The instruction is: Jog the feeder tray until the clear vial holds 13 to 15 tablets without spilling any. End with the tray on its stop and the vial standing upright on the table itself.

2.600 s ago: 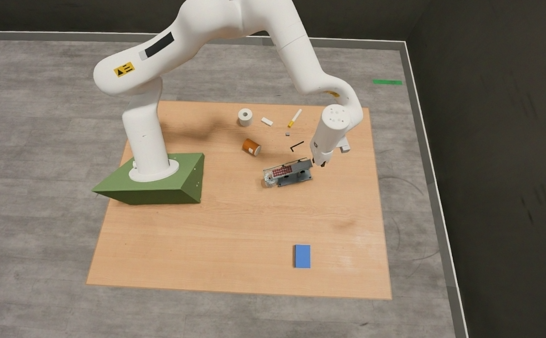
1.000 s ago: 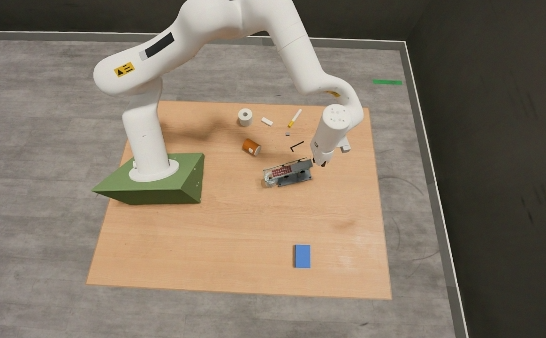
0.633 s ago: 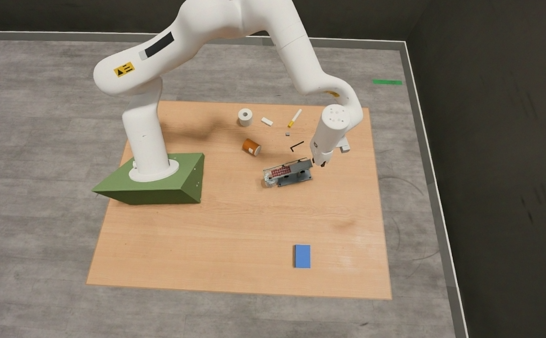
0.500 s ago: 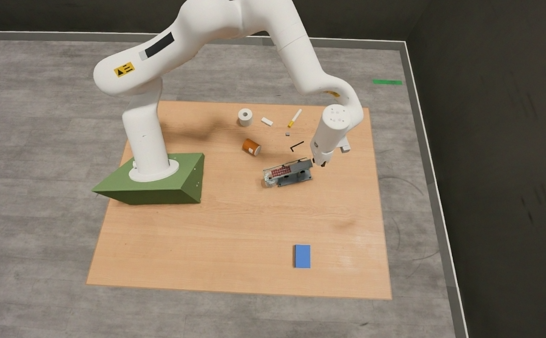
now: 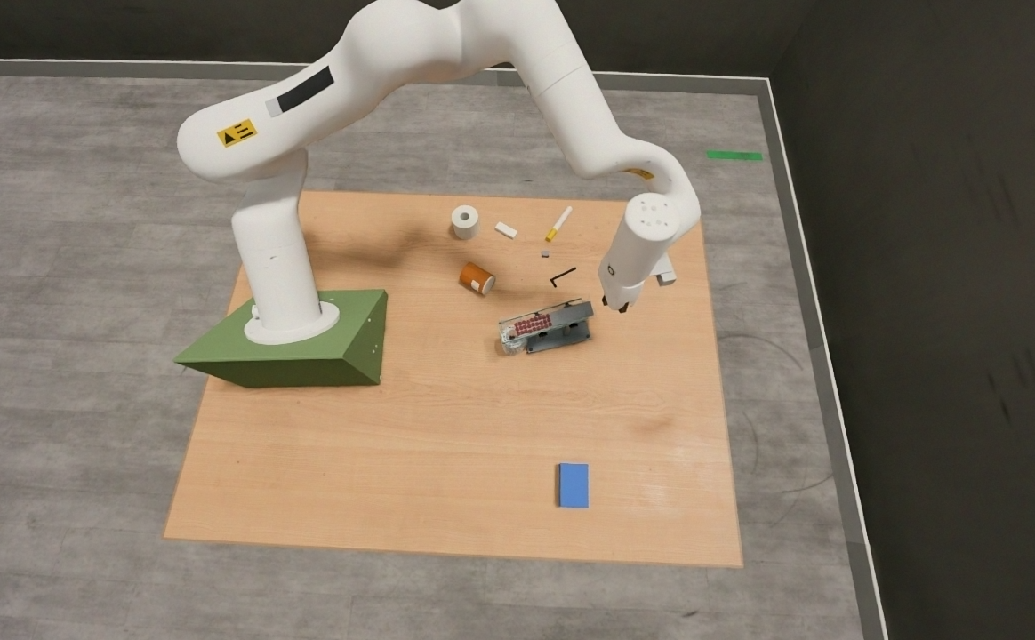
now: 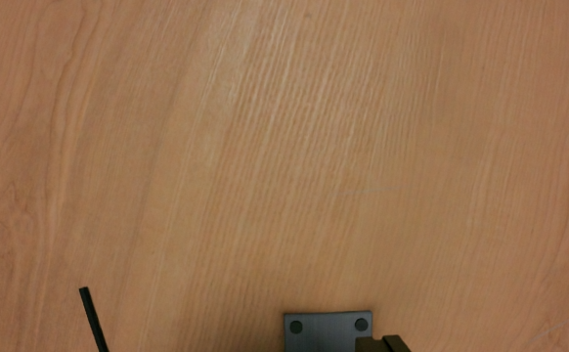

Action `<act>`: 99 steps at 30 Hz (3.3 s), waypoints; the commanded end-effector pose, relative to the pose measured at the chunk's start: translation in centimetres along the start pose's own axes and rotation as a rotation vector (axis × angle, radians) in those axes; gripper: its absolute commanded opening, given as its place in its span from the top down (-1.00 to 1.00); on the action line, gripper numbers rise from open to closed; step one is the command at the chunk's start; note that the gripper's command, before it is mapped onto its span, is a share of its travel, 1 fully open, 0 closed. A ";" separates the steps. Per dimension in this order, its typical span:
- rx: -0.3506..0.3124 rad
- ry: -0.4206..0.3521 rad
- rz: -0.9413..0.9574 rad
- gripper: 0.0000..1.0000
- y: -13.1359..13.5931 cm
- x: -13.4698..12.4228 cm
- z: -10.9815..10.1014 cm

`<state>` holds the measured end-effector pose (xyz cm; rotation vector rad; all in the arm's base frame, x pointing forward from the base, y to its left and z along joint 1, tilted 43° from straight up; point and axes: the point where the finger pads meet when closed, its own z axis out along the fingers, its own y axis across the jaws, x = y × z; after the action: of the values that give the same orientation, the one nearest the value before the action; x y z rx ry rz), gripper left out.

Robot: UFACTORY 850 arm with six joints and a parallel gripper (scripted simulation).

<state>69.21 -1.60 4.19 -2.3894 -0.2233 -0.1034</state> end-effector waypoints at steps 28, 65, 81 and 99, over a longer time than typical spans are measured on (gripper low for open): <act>-0.001 0.002 -0.001 1.00 0.0 -1.4 0.2; -0.001 0.002 -0.001 1.00 0.0 0.1 -0.1; -0.001 0.002 -0.001 1.00 0.0 0.0 -0.1; -0.001 0.002 -0.001 1.00 0.0 -2.0 0.4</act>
<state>67.63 -1.56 3.69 -2.3895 -0.2235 -0.1032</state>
